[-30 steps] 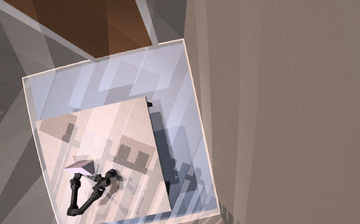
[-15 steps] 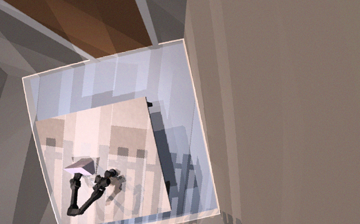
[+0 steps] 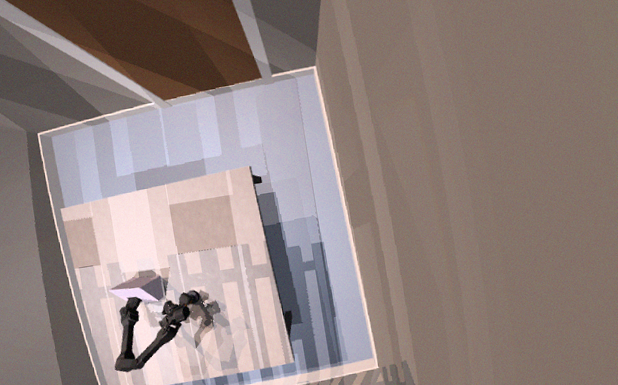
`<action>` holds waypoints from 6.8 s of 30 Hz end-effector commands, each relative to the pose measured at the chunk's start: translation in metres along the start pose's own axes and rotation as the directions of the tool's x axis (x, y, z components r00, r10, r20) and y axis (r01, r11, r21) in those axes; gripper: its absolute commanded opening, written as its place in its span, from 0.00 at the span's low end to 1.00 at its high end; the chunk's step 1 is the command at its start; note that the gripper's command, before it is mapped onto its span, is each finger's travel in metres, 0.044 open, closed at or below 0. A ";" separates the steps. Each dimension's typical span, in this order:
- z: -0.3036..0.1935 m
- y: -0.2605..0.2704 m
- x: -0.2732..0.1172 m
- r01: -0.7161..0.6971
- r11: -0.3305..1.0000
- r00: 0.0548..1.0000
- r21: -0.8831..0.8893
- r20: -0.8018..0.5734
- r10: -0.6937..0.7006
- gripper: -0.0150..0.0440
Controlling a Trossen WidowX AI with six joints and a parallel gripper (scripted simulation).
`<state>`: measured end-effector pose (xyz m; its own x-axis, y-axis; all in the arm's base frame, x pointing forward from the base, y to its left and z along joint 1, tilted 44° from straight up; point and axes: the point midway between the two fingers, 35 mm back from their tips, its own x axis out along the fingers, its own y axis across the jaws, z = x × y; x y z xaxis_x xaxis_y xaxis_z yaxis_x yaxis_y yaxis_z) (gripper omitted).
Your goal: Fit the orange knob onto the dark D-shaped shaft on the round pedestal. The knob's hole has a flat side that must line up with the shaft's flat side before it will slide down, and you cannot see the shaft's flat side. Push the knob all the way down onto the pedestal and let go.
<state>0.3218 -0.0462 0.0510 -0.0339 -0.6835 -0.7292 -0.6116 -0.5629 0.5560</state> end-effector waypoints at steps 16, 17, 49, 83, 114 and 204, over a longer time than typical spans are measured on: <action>0.000 0.000 0.001 -0.001 1.000 1.000 -0.022 -0.002 0.001 0.25; 0.000 0.000 0.001 -0.001 1.000 1.000 -0.022 -0.002 0.001 0.25; 0.000 0.000 -0.001 -0.001 0.999 1.000 -0.053 -0.002 0.001 0.25; 0.000 0.000 0.001 -0.001 0.994 1.000 -0.105 -0.002 0.001 0.25; 0.000 0.000 0.002 -0.001 0.997 1.000 -0.076 -0.002 0.001 0.25; -0.001 -0.002 -0.079 0.006 0.994 1.000 -0.110 0.004 -0.006 1.00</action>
<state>0.3284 0.0006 0.0981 -0.0169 -0.6770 -0.7357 -0.5180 -0.6235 0.5856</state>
